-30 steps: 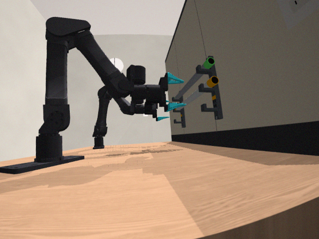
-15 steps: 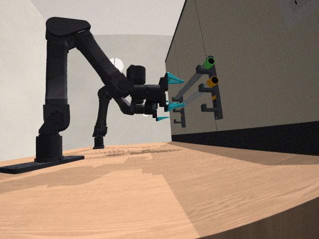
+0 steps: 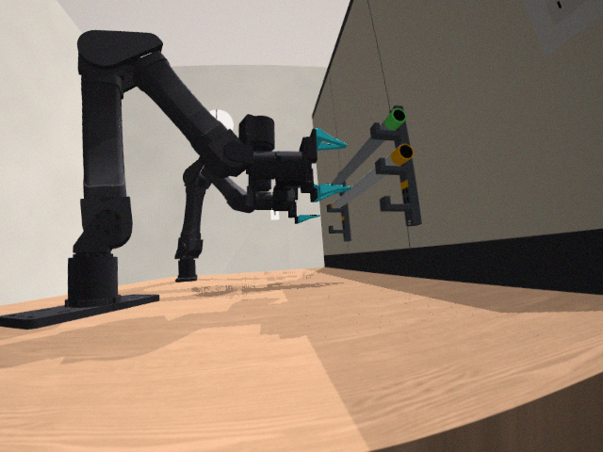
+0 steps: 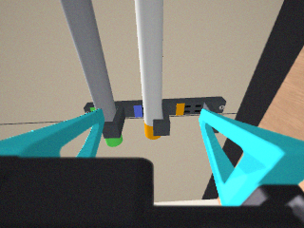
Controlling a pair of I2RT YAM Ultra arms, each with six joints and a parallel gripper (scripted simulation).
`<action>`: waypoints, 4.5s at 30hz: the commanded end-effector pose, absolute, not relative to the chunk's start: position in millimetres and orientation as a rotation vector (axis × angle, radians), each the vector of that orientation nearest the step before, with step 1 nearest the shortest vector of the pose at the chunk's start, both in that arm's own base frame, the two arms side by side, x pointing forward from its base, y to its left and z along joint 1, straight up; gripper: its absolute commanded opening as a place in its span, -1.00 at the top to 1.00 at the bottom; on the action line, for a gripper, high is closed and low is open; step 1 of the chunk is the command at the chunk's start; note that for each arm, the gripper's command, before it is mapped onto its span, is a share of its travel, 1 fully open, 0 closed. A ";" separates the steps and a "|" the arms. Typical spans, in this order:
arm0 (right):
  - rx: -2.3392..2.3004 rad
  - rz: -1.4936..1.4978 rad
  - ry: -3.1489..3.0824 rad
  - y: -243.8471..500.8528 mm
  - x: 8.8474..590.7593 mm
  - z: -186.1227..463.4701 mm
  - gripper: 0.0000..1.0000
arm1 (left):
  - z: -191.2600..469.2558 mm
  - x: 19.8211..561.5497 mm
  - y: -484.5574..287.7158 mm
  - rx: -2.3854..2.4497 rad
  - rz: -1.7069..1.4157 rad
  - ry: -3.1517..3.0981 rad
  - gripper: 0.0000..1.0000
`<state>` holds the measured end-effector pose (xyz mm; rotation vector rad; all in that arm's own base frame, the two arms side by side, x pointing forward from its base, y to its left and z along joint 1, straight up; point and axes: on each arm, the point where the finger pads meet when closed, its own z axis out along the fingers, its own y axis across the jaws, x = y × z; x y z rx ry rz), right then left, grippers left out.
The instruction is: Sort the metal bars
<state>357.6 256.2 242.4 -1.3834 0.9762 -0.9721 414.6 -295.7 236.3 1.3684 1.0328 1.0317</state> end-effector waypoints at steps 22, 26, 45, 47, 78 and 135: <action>-1.342 -0.973 0.973 253.6 360.7 296.4 -1.00 | 296.4 418.3 -293.7 1.314 1.029 1.029 -1.00; -1.342 -0.973 0.973 253.6 360.7 303.0 -1.00 | 303.0 418.3 -293.7 1.314 1.029 1.029 -1.00; -1.342 -0.973 0.973 253.6 360.7 319.7 -1.00 | 319.7 418.3 -293.7 1.314 1.029 1.029 -1.00; -1.342 -0.973 0.973 253.6 360.7 319.7 -1.00 | 319.7 418.3 -293.7 1.314 1.029 1.029 -1.00; -1.342 -0.973 0.973 253.4 360.8 311.0 -0.95 | 311.0 418.2 -294.0 1.314 1.029 1.029 -0.93; -1.342 -0.973 0.973 251.6 361.3 237.6 -0.52 | 237.6 417.8 -295.8 1.314 1.029 1.029 -0.50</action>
